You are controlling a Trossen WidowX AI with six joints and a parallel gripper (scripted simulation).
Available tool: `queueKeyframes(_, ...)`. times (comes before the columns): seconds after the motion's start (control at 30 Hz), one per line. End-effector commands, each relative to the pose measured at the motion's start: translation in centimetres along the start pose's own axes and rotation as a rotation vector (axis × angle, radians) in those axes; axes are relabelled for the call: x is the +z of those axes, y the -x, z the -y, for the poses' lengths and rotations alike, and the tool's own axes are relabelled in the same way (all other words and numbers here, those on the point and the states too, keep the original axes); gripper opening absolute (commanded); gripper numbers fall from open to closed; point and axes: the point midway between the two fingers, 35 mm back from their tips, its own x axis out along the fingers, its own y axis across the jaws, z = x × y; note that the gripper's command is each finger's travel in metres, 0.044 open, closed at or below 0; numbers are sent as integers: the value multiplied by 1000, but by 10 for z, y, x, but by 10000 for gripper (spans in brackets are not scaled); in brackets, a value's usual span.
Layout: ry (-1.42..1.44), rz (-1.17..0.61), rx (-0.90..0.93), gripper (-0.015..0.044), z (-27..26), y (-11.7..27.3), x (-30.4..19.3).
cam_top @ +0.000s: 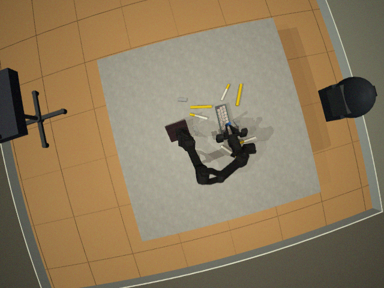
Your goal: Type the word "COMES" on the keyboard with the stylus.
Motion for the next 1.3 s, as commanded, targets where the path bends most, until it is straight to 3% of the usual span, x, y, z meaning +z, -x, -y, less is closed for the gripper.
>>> queueKeyframes(0.0, 6, -6, 8, 81, -1, 12, -20)
queueKeyframes(0.3, 8, -1, 7, 84, -1, 13, -22)
queueKeyframes(0.4, 8, -1, 7, 64, -1, 13, -22)
queueKeyframes(0.5, 8, -1, 7, 0, -2, 16, -20)
queueKeyframes(0.97, 7, -3, 10, 0, -19, 61, 0)
queueKeyframes(1.27, 7, -3, 10, 0, -20, 57, 14)
